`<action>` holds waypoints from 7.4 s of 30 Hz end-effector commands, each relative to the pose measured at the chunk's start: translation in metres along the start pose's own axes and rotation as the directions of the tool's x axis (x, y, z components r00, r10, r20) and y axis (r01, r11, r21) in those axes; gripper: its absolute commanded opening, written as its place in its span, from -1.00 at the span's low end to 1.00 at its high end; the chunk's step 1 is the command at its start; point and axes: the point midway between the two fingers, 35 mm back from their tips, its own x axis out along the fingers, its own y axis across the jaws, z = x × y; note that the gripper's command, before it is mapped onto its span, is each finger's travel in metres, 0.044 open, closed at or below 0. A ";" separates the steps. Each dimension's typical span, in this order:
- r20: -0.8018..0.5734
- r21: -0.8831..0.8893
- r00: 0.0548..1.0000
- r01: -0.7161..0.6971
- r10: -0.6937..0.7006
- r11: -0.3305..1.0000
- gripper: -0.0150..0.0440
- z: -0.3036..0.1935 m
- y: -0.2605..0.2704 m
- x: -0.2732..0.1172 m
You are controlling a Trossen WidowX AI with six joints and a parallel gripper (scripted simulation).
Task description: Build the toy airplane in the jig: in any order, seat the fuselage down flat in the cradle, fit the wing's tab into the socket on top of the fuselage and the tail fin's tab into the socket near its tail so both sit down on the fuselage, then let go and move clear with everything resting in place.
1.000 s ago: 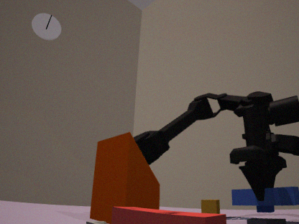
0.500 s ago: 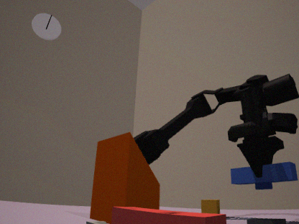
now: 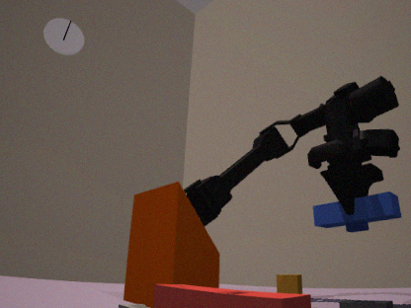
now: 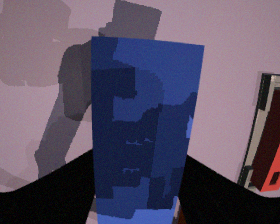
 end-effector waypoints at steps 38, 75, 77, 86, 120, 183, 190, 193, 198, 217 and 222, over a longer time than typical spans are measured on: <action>0.009 0.636 1.000 0.014 -0.026 0.771 -0.49 0.014 -0.119 0.009; 0.004 0.985 1.000 -0.001 -0.017 0.171 -0.49 -0.015 -0.232 0.033; 0.004 0.991 1.000 -0.002 -0.015 0.133 -0.49 -0.017 -0.238 0.035; 0.003 1.000 1.000 -0.003 -0.009 0.011 -0.40 -0.026 -0.255 0.040; 0.003 1.000 1.000 -0.003 -0.009 0.011 0.17 -0.027 -0.256 0.057; 0.003 1.000 1.000 -0.003 -0.011 0.011 1.00 -0.026 -0.256 -0.007; 0.003 0.997 1.000 -0.002 -0.011 0.077 1.00 -0.024 -0.260 -0.007; 0.003 0.936 1.000 0.001 -0.011 0.352 1.00 -0.023 -0.260 -0.007; 0.003 0.653 1.000 0.006 -0.011 0.758 1.00 -0.023 -0.260 -0.007; 0.003 -0.138 1.000 0.011 -0.011 0.990 1.00 -0.022 -0.260 -0.008; 0.003 -0.138 1.000 0.011 -0.011 0.990 1.00 -0.022 -0.260 -0.008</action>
